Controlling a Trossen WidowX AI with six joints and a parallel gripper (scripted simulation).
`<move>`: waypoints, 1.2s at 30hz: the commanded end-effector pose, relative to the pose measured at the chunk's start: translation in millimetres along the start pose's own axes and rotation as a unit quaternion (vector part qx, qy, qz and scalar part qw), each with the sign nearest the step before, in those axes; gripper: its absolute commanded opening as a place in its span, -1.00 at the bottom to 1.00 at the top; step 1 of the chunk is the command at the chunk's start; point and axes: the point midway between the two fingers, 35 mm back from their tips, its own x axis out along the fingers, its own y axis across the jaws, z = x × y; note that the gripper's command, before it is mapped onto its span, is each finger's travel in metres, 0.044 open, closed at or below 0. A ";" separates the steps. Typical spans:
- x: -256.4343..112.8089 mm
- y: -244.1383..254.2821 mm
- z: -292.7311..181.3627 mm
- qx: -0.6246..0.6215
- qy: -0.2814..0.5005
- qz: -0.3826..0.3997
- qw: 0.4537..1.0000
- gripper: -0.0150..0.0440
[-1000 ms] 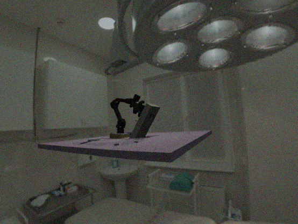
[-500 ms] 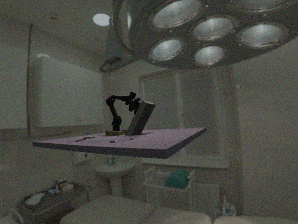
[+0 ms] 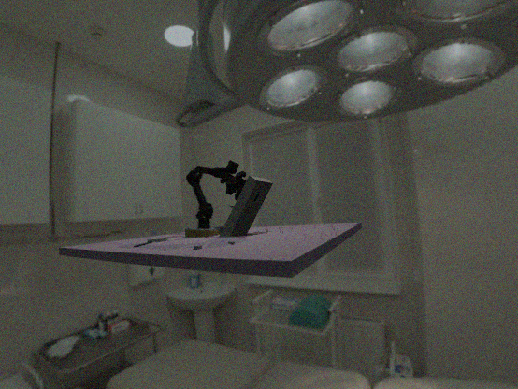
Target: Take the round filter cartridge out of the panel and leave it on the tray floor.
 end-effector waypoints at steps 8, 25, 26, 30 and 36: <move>0.1 0.0 0.0 0.000 0.000 0.000 1.000 -0.32; 6.4 0.2 0.6 -0.163 -0.001 -0.001 0.987 -0.49; 6.5 0.2 0.6 -0.181 -0.001 -0.001 0.984 -0.49; 6.6 0.3 0.6 -0.249 -0.001 -0.001 0.969 -0.49; 6.7 0.3 0.6 -0.349 -0.001 -0.001 0.937 -0.49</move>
